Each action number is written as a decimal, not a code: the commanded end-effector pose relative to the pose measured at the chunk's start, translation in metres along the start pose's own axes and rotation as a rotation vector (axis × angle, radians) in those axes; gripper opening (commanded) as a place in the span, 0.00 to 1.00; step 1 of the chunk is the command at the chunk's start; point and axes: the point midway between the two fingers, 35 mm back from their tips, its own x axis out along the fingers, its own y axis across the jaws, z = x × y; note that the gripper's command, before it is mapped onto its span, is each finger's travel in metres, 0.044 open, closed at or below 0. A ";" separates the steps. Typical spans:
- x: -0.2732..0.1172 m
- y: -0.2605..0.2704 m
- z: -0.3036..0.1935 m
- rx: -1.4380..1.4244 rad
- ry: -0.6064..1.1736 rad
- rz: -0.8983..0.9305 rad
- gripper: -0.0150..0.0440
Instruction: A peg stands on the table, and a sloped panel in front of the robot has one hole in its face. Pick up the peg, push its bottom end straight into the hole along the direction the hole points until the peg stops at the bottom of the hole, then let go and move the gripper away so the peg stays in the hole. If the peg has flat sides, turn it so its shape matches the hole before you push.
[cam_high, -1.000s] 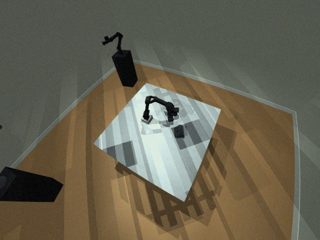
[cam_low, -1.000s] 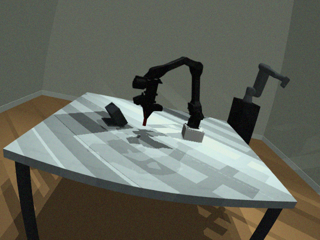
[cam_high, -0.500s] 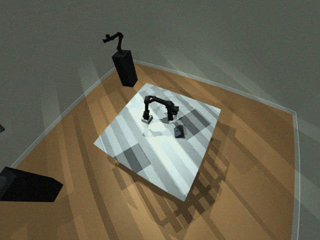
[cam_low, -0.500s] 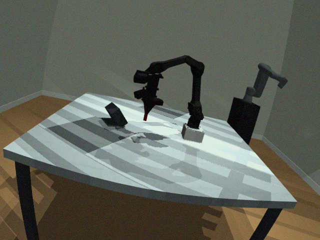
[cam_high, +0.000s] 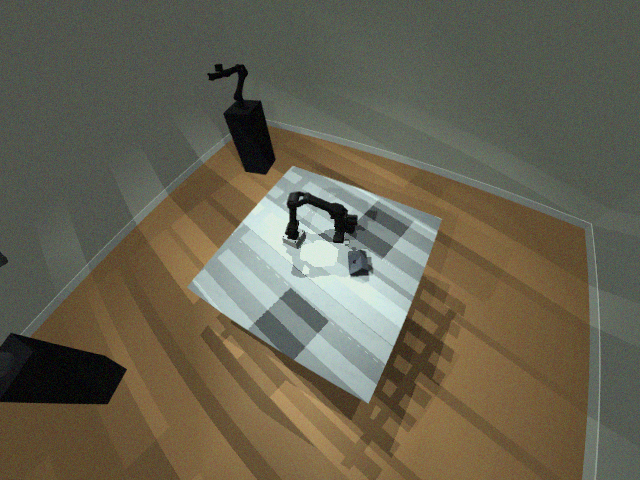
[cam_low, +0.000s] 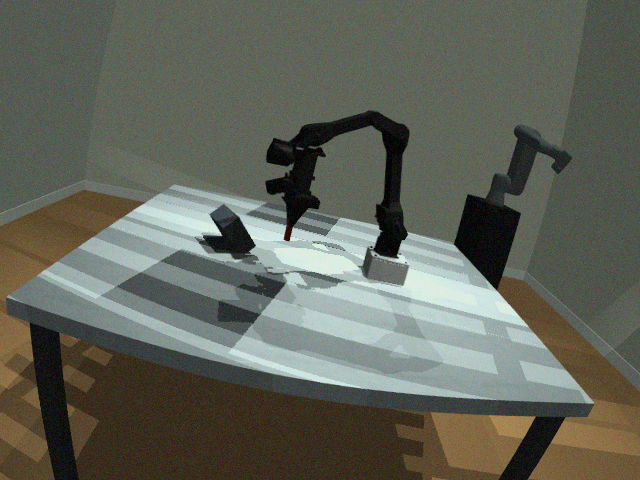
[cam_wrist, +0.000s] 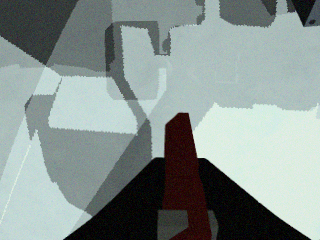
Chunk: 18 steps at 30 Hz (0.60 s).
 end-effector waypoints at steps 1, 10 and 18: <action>0.000 -0.002 0.000 0.055 -0.012 0.014 0.25; 0.001 -0.008 0.001 0.172 -0.033 0.037 0.25; 0.001 -0.013 0.002 0.275 -0.050 0.059 0.25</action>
